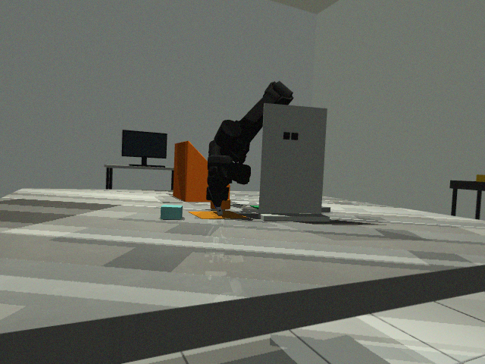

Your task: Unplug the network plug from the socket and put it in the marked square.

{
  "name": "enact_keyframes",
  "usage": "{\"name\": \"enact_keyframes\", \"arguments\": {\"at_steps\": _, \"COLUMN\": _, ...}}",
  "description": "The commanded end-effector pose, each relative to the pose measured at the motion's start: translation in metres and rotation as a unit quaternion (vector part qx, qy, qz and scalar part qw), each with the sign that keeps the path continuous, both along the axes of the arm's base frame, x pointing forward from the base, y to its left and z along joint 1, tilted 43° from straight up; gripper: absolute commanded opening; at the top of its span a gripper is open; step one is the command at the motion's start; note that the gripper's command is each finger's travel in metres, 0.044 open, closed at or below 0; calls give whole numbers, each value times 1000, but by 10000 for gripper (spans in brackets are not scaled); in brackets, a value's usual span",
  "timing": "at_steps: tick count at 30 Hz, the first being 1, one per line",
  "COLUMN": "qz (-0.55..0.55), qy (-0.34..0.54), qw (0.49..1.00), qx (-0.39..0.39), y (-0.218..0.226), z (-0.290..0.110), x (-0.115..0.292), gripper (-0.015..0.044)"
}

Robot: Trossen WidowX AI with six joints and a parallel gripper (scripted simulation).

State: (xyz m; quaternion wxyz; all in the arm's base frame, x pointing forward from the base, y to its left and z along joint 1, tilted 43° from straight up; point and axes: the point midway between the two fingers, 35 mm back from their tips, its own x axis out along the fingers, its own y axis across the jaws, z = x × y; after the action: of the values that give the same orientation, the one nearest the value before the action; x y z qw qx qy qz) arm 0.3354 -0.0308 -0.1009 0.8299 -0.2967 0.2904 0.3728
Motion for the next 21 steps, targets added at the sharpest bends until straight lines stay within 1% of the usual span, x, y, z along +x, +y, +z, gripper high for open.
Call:
{"name": "enact_keyframes", "arguments": {"at_steps": 1, "qz": 1, "qy": 0, "qw": 1000, "qx": -1, "y": 1, "z": 0, "x": 0, "gripper": 0}}
{"name": "enact_keyframes", "arguments": {"at_steps": 2, "qz": 1, "qy": 0, "qw": 1000, "qx": -1, "y": 1, "z": 0, "x": 0, "gripper": 0}}
{"name": "enact_keyframes", "arguments": {"at_steps": 8, "qz": 1, "qy": 0, "qw": 1000, "qx": -1, "y": 1, "z": 0, "x": 0, "gripper": 156}}
{"name": "enact_keyframes", "arguments": {"at_steps": 21, "qz": 2, "qy": 1, "qw": 1000, "qx": -2, "y": -4, "z": 7, "x": -5, "gripper": 156}}
